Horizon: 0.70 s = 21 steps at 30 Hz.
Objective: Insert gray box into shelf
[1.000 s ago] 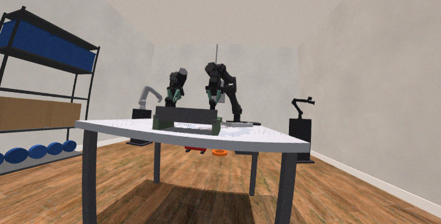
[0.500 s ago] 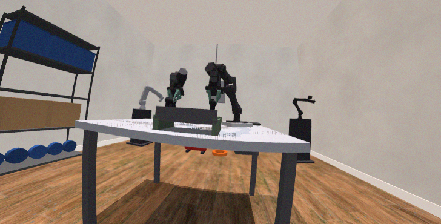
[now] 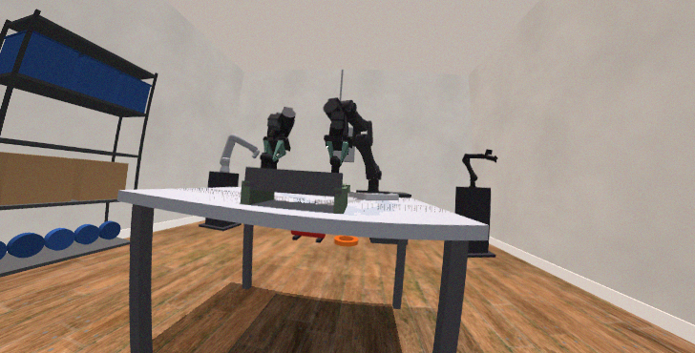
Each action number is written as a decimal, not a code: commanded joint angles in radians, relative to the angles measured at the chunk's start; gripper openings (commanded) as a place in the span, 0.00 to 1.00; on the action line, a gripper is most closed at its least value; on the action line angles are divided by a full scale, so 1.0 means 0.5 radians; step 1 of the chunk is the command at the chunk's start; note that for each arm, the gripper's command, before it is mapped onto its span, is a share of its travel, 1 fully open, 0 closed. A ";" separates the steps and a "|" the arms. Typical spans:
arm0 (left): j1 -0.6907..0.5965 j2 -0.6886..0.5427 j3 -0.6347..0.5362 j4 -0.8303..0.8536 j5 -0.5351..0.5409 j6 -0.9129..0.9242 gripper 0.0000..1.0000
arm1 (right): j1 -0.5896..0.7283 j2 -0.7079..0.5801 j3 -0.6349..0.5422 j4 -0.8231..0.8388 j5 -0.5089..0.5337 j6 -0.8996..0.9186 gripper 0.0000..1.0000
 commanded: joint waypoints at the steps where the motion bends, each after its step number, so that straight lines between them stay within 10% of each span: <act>1: 0.037 -0.231 0.027 0.190 0.004 0.035 1.00 | -0.044 -0.189 0.097 0.158 0.088 -0.054 1.00; 21: -0.010 -0.063 0.156 0.002 -0.013 0.004 1.00 | 0.020 -0.158 0.101 0.019 0.093 -0.028 1.00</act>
